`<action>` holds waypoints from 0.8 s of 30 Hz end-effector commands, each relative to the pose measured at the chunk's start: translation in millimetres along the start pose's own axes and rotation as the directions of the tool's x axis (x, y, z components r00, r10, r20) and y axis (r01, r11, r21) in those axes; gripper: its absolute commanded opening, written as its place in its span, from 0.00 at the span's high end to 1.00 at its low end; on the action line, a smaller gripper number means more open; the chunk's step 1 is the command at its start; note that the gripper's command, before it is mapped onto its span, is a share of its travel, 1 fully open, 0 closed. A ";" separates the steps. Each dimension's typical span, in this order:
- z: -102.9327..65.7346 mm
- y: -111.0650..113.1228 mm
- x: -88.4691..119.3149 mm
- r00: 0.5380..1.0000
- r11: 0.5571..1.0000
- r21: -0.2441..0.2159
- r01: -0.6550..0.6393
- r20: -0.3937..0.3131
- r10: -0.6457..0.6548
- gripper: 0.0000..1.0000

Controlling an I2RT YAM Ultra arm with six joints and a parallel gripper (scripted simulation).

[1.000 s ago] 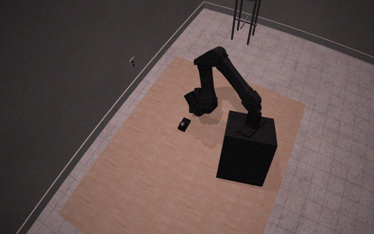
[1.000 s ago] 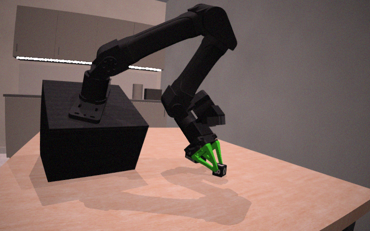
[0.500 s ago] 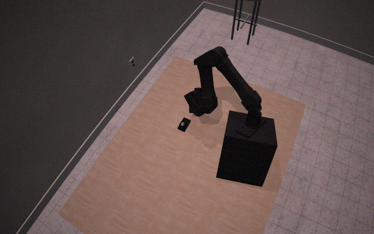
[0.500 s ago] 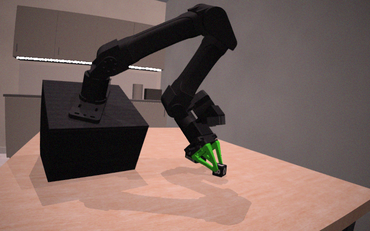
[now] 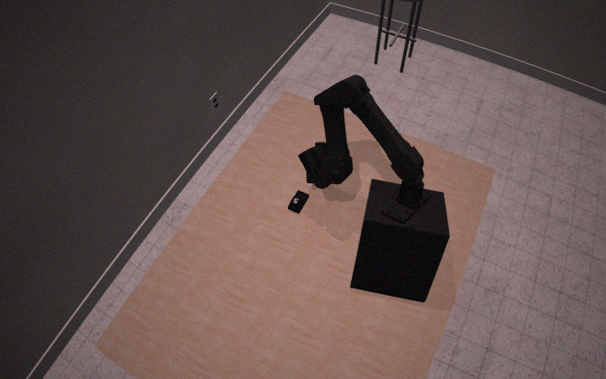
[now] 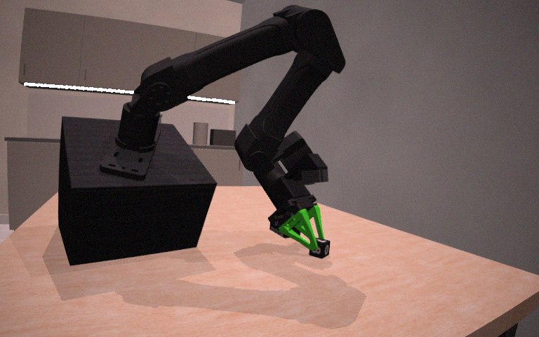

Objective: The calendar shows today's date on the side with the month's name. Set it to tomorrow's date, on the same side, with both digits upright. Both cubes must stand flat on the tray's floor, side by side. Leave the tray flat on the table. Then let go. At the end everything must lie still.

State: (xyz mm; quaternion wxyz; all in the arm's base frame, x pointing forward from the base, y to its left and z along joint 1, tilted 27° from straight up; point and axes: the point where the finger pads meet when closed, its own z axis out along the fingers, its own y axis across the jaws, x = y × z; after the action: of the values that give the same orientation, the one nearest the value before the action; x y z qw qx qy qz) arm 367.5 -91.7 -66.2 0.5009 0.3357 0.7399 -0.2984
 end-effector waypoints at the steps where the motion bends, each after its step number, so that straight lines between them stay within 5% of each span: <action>1: -3.5 2.3 -5.6 1.000 1.000 -0.005 -0.008 0.007 0.008 0.74; 24: -49.8 2.2 -51.4 1.000 1.000 -0.005 -0.009 0.006 0.009 0.74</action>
State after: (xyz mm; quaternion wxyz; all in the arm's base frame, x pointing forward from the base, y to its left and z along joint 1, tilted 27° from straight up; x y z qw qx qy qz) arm 360.8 -62.7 -3.8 0.5104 0.3388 0.7367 -0.2862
